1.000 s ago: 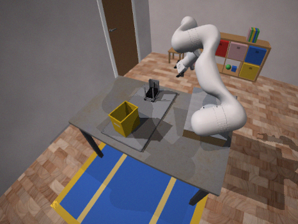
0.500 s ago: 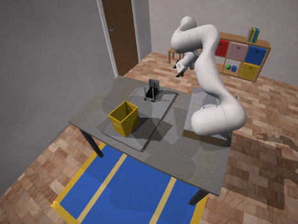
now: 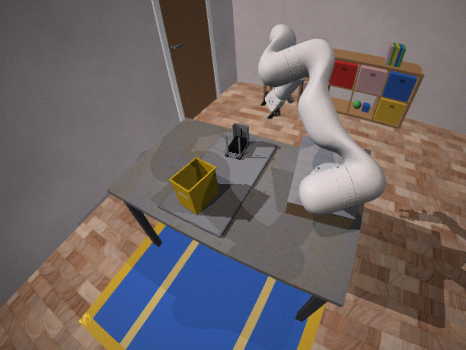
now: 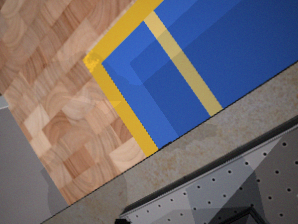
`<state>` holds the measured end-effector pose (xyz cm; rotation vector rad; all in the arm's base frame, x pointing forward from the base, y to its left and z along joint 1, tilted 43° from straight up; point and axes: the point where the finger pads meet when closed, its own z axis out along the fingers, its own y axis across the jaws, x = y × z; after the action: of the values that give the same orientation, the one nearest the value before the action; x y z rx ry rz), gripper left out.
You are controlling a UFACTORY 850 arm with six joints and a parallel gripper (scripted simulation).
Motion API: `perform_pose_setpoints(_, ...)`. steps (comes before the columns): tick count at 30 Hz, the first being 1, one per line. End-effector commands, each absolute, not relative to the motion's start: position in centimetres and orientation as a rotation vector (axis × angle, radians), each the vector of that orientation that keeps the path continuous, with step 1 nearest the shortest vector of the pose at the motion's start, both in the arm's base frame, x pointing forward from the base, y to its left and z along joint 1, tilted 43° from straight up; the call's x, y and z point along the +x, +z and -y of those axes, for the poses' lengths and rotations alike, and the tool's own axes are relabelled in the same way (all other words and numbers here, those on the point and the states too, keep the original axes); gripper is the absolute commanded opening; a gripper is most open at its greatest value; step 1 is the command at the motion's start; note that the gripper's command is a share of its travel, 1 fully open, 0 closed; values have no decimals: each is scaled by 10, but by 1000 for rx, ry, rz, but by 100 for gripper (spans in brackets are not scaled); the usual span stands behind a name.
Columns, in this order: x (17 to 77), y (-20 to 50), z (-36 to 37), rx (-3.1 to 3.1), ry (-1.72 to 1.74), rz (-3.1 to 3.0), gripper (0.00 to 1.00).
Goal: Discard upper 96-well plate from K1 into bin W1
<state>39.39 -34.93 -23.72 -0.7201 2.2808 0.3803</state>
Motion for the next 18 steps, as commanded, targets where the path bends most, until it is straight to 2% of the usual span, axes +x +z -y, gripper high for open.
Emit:
perform_pose_setpoints(1, 409, -227, 347, -811, 402, -2236, 100)
perform_pose_setpoints(18, 454, -196, 331, -1044, 470, -2123, 100)
